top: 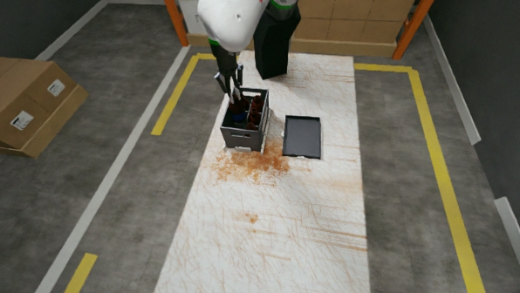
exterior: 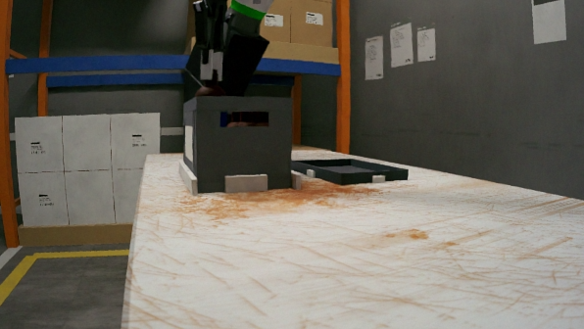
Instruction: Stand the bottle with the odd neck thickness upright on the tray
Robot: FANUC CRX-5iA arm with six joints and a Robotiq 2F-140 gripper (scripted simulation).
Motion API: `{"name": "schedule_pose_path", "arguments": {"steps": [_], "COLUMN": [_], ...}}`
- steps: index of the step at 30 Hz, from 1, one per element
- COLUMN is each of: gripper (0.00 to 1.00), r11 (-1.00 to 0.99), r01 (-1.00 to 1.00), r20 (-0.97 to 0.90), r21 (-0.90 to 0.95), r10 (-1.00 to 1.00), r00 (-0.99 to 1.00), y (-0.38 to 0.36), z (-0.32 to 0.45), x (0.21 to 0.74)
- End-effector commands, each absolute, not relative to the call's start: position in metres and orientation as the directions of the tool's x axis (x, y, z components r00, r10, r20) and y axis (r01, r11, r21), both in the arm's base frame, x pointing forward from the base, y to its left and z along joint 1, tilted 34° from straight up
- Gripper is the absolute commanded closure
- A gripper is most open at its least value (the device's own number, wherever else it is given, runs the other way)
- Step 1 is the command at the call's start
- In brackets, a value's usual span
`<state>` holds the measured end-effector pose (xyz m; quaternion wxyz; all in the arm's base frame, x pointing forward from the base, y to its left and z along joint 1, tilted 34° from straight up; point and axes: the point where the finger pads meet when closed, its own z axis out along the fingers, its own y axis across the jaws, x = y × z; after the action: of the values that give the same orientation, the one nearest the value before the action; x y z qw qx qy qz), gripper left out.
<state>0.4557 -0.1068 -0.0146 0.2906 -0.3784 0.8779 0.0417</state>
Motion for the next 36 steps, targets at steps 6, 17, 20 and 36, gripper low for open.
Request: {"name": "schedule_pose_path", "arguments": {"steps": [6, 17, 20, 36], "gripper": [0.9, 0.9, 0.9, 0.9], "r11": [0.71, 0.71, 0.71, 0.71], "r01": [-0.688, -0.688, -0.688, -0.688], "r20": [-0.542, -0.542, -0.542, -0.542], "r21": [-0.148, -0.148, -0.148, -0.148], "r10": [-0.64, -0.64, -0.64, -0.64], "r00": [-0.544, -0.544, -0.544, -0.544], "y": [-0.1073, -0.1074, -0.1075, -0.1102], "z": [-0.0141, -0.014, -0.0136, -0.0061], "x": [0.4559, 0.4558, 0.4555, 0.4512]}}
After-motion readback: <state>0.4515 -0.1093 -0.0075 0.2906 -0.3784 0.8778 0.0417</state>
